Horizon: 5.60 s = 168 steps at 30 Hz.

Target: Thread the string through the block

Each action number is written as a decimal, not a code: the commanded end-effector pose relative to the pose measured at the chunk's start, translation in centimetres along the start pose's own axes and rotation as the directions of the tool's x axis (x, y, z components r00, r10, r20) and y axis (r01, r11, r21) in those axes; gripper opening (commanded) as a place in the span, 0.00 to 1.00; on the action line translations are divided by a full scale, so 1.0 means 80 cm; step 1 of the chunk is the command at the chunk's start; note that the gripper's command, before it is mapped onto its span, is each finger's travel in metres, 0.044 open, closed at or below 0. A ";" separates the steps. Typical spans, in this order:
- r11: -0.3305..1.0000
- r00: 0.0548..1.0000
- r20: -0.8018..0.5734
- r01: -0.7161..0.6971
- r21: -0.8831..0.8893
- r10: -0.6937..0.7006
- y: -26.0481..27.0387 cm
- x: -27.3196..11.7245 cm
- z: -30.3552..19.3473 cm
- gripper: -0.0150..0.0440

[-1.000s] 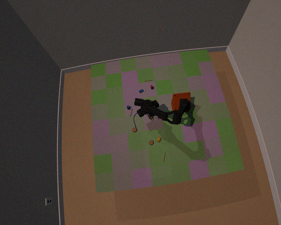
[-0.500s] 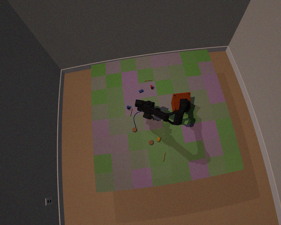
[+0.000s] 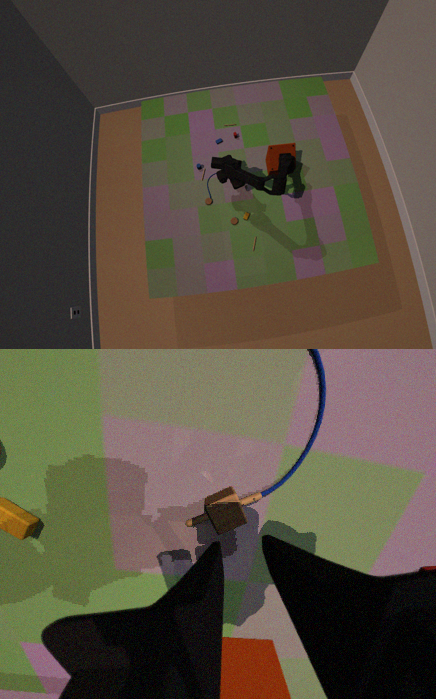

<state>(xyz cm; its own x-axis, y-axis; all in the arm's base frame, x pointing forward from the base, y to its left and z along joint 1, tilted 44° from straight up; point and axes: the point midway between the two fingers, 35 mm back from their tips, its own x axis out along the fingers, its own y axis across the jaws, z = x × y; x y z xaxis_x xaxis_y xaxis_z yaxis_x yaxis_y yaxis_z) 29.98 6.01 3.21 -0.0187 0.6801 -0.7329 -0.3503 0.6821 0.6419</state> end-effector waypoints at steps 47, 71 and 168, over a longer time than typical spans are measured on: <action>0.249 1.000 0.010 -0.013 0.968 0.017 0.037 0.036 -0.009 0.46; 0.249 1.000 0.011 -0.015 0.968 0.021 0.040 0.085 -0.011 0.46; 0.266 0.996 0.031 -0.009 0.964 -0.079 0.088 0.098 -0.025 0.25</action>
<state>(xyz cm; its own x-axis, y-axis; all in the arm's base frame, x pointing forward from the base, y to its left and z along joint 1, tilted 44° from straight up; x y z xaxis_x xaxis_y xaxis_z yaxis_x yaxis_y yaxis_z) 25.85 15.48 1.27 0.0359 0.6348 -0.7718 0.8091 0.4348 0.3953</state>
